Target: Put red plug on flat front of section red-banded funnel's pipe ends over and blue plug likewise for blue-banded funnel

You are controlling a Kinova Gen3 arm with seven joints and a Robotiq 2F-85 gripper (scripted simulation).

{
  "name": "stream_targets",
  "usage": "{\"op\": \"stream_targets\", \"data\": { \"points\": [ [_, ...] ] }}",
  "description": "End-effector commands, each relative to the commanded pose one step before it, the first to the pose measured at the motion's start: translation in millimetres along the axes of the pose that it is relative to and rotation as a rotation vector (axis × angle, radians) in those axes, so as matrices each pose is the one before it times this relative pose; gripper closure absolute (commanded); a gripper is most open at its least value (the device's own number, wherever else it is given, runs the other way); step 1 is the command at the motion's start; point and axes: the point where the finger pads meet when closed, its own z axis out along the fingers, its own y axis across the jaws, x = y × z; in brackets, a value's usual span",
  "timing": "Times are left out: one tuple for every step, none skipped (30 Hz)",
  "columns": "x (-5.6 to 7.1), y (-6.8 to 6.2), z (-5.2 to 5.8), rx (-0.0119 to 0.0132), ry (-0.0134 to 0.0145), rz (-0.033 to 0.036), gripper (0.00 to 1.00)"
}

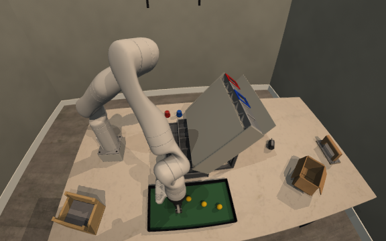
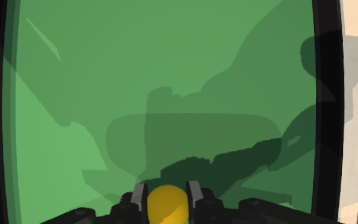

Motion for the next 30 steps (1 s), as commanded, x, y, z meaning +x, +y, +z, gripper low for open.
{"op": "stream_targets", "data": {
  "points": [
    [-0.48, -0.51, -0.71, 0.00125, -0.00139, 0.00008, 1.00],
    [0.00, 0.00, 0.00, 0.00000, 0.00000, 0.00000, 1.00],
    [0.00, 0.00, 0.00, 0.00000, 0.00000, 0.00000, 1.00],
    [0.00, 0.00, 0.00, 0.00000, 0.00000, 0.00000, 1.00],
    [0.00, 0.00, 0.00, 0.00000, 0.00000, 0.00000, 1.00],
    [0.00, 0.00, 0.00, 0.00000, 0.00000, 0.00000, 1.00],
    [0.00, 0.00, 0.00, 0.00000, 0.00000, 0.00000, 1.00],
    [0.00, 0.00, 0.00, 0.00000, 0.00000, 0.00000, 1.00],
    [0.00, 0.00, 0.00, 0.00000, 0.00000, 0.00000, 1.00],
    [0.95, -1.35, -70.00, 0.00002, -0.00004, 0.00000, 1.00],
    [-0.01, 0.03, -0.94, 0.00000, 0.00000, 0.00000, 1.00],
    [0.61, 0.28, -4.57, 0.00000, 0.00000, 0.00000, 1.00],
    [1.11, 0.09, -8.87, 0.00000, 0.00000, 0.00000, 1.00],
    [1.08, -0.24, -12.00, 0.00000, 0.00000, 0.00000, 1.00],
    [0.36, -0.51, -13.09, 0.00000, 0.00000, 0.00000, 1.00],
    [-0.59, -0.48, -12.75, 0.00000, 0.00000, 0.00000, 1.00],
    [-1.68, -0.39, -11.95, 0.00000, 0.00000, 0.00000, 1.00],
    [0.00, 0.00, 0.00, 0.00000, 0.00000, 0.00000, 1.00],
    [0.00, 0.00, 0.00, 0.00000, 0.00000, 0.00000, 1.00],
    [0.00, 0.00, 0.00, 0.00000, 0.00000, 0.00000, 1.00],
    [0.00, 0.00, 0.00, 0.00000, 0.00000, 0.00000, 1.00],
    [0.00, 0.00, 0.00, 0.00000, 0.00000, 0.00000, 1.00],
    [0.00, 0.00, 0.00, 0.00000, 0.00000, 0.00000, 1.00],
    [0.00, 0.00, 0.00, 0.00000, 0.00000, 0.00000, 1.00],
    [0.00, 0.00, 0.00, 0.00000, 0.00000, 0.00000, 1.00],
    [0.00, 0.00, 0.00, 0.00000, 0.00000, 0.00000, 1.00],
    [0.65, 0.01, -0.24, -0.01690, -0.01154, 0.04700, 1.00],
    [0.00, 0.00, 0.00, 0.00000, 0.00000, 0.00000, 1.00],
    [0.00, 0.00, 0.00, 0.00000, 0.00000, 0.00000, 1.00],
    [0.00, 0.00, 0.00, 0.00000, 0.00000, 0.00000, 1.00]
  ]
}}
